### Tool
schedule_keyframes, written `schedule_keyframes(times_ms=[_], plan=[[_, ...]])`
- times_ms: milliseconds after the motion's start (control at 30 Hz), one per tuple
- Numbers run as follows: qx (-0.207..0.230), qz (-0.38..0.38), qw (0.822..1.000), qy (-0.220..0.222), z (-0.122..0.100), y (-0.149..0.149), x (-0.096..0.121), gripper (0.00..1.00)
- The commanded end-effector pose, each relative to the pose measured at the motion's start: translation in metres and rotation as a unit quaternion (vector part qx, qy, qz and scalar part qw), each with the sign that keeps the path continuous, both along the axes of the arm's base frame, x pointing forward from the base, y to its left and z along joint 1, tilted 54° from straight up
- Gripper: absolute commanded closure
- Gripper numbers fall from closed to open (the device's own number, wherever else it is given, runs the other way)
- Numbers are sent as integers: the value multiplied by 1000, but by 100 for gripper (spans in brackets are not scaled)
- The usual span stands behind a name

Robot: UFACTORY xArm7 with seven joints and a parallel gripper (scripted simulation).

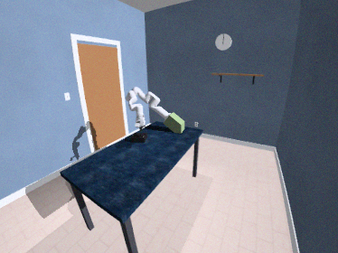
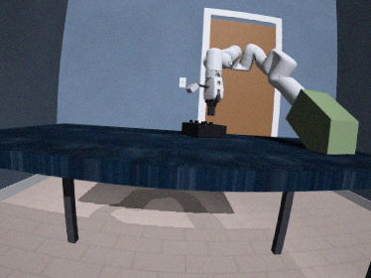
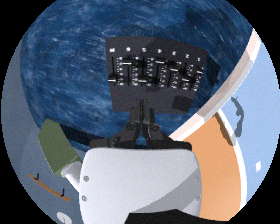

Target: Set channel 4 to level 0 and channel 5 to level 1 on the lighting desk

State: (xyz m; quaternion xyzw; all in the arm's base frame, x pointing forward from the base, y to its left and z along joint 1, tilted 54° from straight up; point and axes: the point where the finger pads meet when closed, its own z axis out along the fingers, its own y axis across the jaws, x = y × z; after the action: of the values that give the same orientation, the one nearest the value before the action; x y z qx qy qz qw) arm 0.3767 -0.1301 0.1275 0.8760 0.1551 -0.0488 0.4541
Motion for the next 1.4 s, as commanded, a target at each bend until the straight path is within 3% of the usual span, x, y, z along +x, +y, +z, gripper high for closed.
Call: schedule_keyframes(times_ms=[0, 1367], plan=[[0, 2, 1000, -1, 1, 1, 1, 100], [0, 1, 1000, -1, -10, -14, 1, 100]])
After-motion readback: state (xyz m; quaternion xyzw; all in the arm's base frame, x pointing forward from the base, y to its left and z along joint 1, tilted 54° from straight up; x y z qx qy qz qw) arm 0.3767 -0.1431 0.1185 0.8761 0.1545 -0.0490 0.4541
